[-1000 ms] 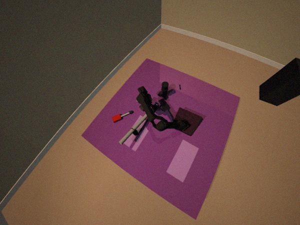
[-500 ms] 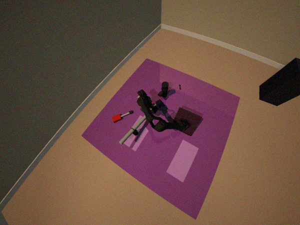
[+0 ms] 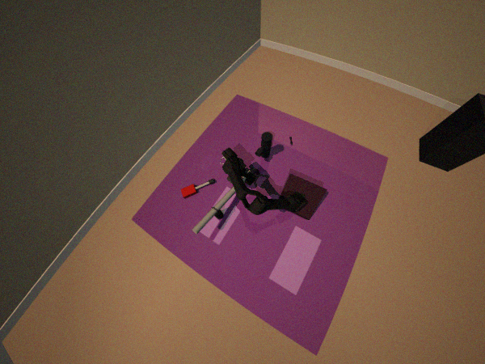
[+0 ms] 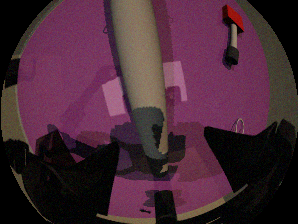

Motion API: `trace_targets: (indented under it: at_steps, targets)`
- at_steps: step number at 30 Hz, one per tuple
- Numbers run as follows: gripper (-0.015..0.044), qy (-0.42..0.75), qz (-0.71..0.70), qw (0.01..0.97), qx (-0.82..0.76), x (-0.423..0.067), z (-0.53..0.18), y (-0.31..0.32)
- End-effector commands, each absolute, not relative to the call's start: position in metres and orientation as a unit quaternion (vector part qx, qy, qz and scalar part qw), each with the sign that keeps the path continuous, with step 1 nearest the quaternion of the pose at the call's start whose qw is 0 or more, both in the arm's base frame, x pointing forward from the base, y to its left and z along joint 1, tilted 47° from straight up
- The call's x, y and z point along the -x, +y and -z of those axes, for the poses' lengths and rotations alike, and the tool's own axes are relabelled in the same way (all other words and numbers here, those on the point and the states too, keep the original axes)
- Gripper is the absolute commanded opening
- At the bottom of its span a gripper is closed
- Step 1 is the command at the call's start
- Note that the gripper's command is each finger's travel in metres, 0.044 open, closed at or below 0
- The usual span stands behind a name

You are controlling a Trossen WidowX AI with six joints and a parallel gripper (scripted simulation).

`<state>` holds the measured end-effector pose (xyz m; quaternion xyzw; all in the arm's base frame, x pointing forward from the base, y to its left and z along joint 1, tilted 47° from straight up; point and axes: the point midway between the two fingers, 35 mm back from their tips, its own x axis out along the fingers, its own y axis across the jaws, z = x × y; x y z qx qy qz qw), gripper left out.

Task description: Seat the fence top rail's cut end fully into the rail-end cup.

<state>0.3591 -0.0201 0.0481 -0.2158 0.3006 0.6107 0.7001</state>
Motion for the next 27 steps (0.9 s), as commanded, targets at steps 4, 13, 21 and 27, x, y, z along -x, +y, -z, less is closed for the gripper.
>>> trace_targets:
  at_steps: [4,13,21,27]
  targets:
    - [0.044,0.301,-0.611,0.7,0.213,-0.359,-0.04,-0.011]
    - [0.044,0.301,-0.611,0.7,0.213,-0.36,-0.03,0.0]
    - [0.044,0.3,-0.612,0.701,0.212,-0.361,-0.022,0.009]
    - [0.044,0.3,-0.612,0.701,0.212,-0.361,-0.016,0.017]
